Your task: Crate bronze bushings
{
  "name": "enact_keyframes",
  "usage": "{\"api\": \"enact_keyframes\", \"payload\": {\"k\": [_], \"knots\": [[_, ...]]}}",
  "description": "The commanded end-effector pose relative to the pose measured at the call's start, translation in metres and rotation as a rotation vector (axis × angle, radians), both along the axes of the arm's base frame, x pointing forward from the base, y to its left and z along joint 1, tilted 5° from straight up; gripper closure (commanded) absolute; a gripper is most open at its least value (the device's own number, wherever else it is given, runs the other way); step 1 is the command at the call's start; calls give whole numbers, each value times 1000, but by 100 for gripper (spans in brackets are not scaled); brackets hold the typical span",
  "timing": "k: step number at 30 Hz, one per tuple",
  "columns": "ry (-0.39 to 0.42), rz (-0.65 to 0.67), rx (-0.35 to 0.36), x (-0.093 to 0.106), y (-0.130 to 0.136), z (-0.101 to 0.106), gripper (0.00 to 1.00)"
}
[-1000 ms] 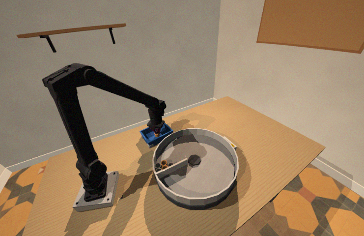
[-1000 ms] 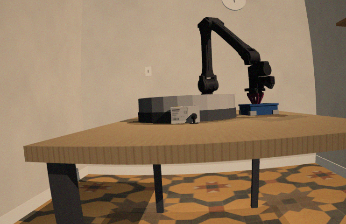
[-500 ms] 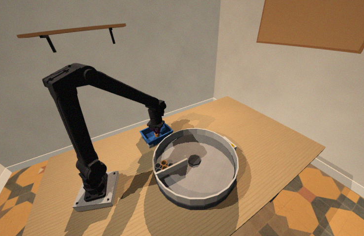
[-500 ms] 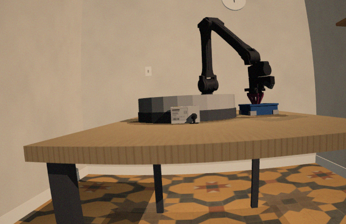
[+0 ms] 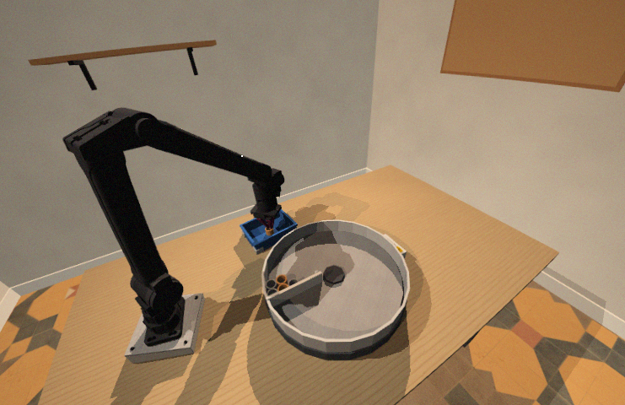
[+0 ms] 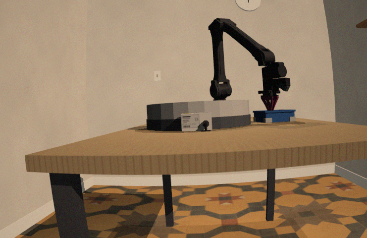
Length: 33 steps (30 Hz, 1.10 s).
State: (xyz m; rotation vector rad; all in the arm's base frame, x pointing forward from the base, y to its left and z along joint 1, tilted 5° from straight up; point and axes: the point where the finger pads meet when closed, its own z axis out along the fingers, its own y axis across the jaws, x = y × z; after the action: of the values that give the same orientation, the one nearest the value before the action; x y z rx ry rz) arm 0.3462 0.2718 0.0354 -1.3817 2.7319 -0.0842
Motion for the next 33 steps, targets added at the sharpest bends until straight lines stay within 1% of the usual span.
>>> {"api": "enact_keyframes", "payload": {"k": [1,14,16,17,18,19,20,22,24,25,26,33], "knots": [[-56,5,48,18,19,38,86],[-59,2,52,9,21,95,86],[-59,2,52,9,21,95,86],[-31,-2,28,9,19,82,86],[-38,0,33,9,20,90,86],[-53,2,47,8,20,102,86],[-59,3,52,7,21,108,86],[-60,3,53,6,21,113,86],[-56,1,50,6,20,113,86],[-40,0,35,7,20,105,86],[-32,-1,28,7,20,101,86],[-35,-1,31,8,20,101,86]]}}
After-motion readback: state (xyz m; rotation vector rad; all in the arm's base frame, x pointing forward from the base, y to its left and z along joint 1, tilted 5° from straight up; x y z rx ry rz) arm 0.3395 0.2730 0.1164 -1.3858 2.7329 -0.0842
